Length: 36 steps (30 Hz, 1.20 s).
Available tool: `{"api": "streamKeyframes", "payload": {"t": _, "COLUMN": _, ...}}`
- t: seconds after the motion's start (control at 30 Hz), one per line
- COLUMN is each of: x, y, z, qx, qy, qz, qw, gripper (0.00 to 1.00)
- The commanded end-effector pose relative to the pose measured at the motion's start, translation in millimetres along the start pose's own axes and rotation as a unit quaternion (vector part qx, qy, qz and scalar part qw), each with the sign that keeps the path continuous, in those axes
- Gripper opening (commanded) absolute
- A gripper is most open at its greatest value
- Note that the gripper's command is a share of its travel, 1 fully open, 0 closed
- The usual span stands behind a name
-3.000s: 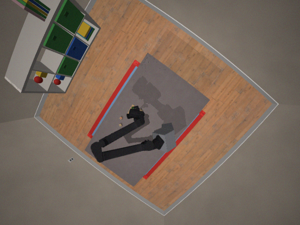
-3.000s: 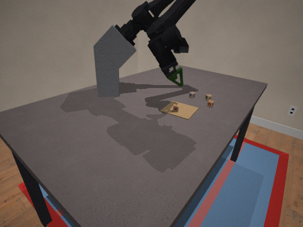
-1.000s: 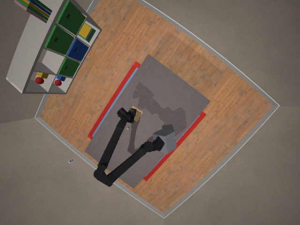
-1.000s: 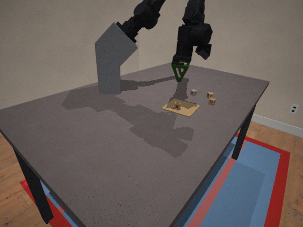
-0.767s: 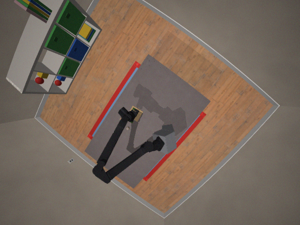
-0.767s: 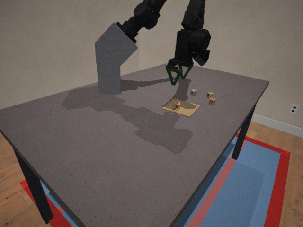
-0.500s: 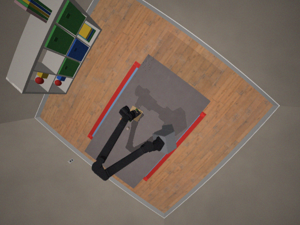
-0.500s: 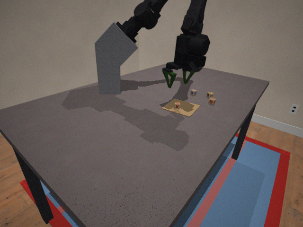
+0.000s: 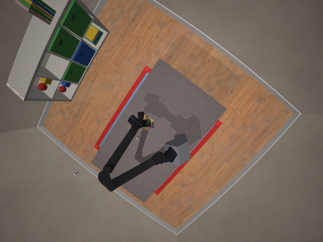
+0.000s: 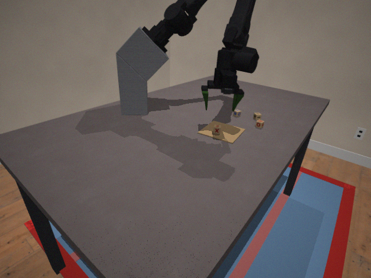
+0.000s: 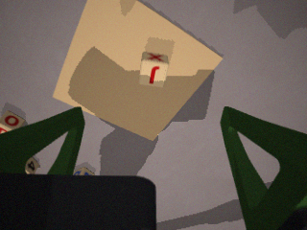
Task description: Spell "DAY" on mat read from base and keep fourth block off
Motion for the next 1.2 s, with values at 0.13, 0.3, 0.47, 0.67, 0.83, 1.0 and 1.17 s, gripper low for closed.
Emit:
{"api": "streamKeyframes", "payload": {"t": 0.13, "x": -2.0, "y": -4.0, "z": 3.0, "qx": -0.078, "qy": 0.012, "qz": -0.013, "qw": 0.997, "gripper": 0.58}}
{"api": "streamKeyframes", "payload": {"t": 0.3, "x": -0.9, "y": -1.9, "z": 4.5, "qx": -0.079, "qy": 0.014, "qz": -0.014, "qw": 0.997, "gripper": 0.58}}
{"api": "streamKeyframes", "payload": {"t": 0.47, "x": -0.9, "y": -2.5, "z": 3.1, "qx": -0.082, "qy": 0.011, "qz": -0.013, "qw": 0.997, "gripper": 0.58}}
{"api": "streamKeyframes", "payload": {"t": 0.67, "x": -0.9, "y": -2.5, "z": 3.1, "qx": -0.082, "qy": 0.011, "qz": -0.013, "qw": 0.997, "gripper": 0.58}}
{"api": "streamKeyframes", "payload": {"t": 0.83, "x": -0.9, "y": -2.5, "z": 3.1, "qx": -0.082, "qy": 0.011, "qz": -0.013, "qw": 0.997, "gripper": 0.58}}
{"api": "streamKeyframes", "payload": {"t": 1.0, "x": -0.9, "y": -2.5, "z": 3.1, "qx": -0.082, "qy": 0.011, "qz": -0.013, "qw": 0.997, "gripper": 0.58}}
{"api": "streamKeyframes", "payload": {"t": 1.17, "x": -1.0, "y": -2.6, "z": 3.1, "qx": -0.081, "qy": 0.011, "qz": -0.013, "qw": 0.997, "gripper": 0.58}}
Point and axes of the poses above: the point where the finger pads meet when closed, its own x axis back along the fingers, its own z axis across the jaws, y = z × x, the point moved 1 cm from there along x, back along the fingers, and after that the axes turned 15 degrees about -x, right-handed, at the moved point
